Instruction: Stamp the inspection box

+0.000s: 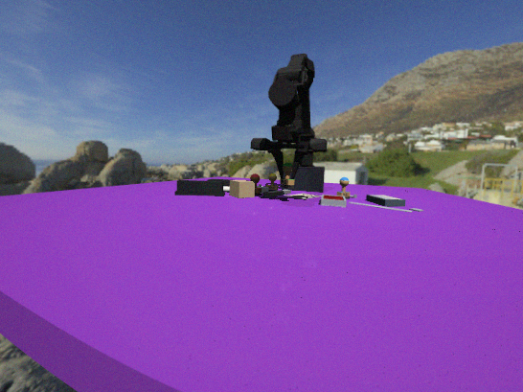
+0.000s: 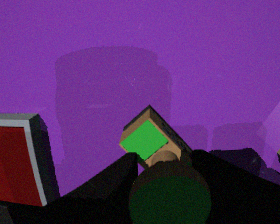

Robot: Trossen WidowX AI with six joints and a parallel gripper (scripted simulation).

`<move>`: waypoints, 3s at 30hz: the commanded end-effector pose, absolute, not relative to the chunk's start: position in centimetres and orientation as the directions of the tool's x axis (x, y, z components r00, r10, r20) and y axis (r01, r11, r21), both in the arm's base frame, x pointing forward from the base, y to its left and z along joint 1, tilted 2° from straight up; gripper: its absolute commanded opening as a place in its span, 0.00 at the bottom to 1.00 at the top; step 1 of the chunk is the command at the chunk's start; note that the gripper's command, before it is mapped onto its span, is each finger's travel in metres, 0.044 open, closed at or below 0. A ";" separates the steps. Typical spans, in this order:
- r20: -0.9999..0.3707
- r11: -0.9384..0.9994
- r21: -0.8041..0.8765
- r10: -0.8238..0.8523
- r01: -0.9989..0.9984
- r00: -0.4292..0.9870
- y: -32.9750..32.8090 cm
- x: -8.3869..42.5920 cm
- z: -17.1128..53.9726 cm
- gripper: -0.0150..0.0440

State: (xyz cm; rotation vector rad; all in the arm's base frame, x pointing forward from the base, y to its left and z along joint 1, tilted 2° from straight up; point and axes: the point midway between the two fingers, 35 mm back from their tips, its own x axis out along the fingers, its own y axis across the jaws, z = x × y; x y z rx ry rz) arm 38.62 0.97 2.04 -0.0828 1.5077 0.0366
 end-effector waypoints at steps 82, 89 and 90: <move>-0.998 0.997 -0.017 -0.013 -0.074 0.058 12.7 33.9 4.8 0.25; -0.998 0.997 -0.017 -0.013 -0.074 0.058 12.7 34.0 4.4 0.25; -0.998 0.997 -0.017 -0.013 -0.075 0.058 12.7 34.0 4.4 0.25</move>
